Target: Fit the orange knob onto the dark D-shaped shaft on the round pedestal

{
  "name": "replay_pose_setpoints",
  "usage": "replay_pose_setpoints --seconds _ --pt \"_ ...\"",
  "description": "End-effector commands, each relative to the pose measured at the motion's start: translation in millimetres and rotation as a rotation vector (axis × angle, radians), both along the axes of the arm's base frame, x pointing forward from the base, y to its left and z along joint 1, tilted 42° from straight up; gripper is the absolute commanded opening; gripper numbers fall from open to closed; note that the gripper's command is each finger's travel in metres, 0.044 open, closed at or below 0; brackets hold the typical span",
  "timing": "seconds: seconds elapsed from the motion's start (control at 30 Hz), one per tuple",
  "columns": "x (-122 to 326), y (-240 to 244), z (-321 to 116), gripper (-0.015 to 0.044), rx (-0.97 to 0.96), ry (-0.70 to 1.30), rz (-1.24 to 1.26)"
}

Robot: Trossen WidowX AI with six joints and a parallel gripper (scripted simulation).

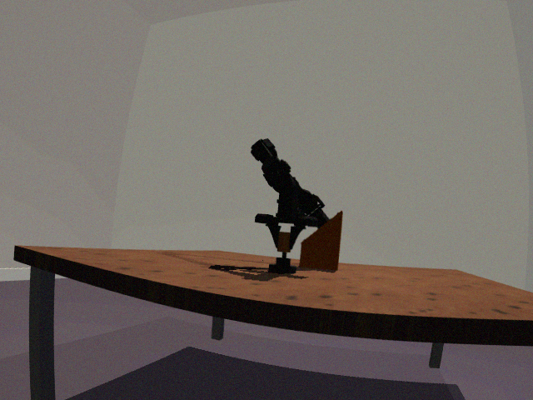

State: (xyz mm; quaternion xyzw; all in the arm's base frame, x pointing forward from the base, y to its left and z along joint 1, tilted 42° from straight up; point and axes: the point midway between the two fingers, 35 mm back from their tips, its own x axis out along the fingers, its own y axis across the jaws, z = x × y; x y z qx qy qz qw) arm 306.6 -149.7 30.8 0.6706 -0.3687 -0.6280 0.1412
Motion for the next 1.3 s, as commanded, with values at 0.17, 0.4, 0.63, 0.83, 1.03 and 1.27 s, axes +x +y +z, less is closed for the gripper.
replay_pose_setpoints --seconds 0.17,0.4,0.63,0.83,1.03,1.27 --pt "-0.9 0.5 -2.3 0.0000 -0.002 0.000 0.008" --pt "-0.6 -0.2 -2.1 0.0000 -0.002 0.000 0.008" --pt "-0.8 2.3 2.1 0.0000 -0.002 0.000 0.008" --pt "-0.2 2.4 2.6 0.0000 -0.013 -0.123 -0.127" --pt "1.5 1.7 2.4 0.0000 -0.036 -0.400 -0.430" --pt "2.0 0.4 1.5 0.0000 -0.065 -0.729 -0.791"
